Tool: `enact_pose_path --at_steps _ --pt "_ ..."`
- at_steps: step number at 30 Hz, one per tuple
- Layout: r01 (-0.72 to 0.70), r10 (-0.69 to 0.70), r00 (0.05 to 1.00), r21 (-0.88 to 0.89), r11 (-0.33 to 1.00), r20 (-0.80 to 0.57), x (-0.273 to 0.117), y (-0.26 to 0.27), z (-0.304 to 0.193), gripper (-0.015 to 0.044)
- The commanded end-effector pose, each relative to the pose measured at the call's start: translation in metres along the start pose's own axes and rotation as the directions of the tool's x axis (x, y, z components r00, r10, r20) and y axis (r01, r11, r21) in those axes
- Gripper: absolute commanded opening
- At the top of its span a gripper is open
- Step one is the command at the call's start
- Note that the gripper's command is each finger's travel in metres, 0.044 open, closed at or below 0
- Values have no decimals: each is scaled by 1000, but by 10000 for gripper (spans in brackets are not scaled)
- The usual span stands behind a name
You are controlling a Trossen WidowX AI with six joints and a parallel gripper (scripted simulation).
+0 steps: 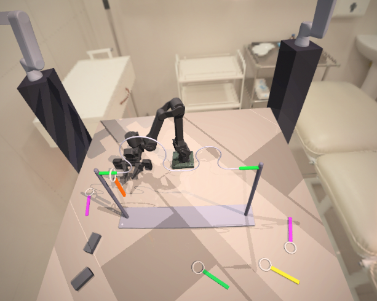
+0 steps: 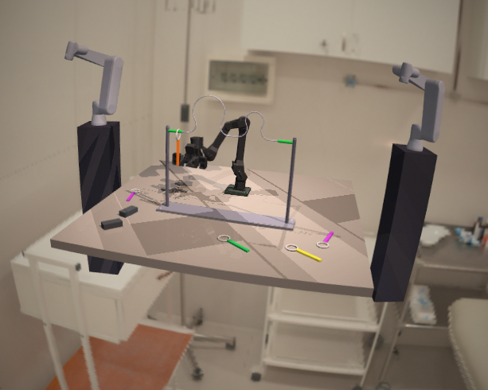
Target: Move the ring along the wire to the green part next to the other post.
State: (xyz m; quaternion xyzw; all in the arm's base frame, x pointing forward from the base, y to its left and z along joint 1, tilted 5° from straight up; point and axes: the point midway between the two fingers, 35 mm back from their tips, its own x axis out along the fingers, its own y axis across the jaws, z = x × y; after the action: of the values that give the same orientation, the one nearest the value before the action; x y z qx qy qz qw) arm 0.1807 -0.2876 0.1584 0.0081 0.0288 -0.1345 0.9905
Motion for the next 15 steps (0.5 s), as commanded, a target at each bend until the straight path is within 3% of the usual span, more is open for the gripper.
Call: enact_pose_path --at_steps 1,5,15 --pt "-66 66 998 20 998 6 1 19 -4 160" --pt "-69 69 998 13 998 7 5 19 -1 160" --pt "-67 67 998 18 998 12 60 16 48 160"
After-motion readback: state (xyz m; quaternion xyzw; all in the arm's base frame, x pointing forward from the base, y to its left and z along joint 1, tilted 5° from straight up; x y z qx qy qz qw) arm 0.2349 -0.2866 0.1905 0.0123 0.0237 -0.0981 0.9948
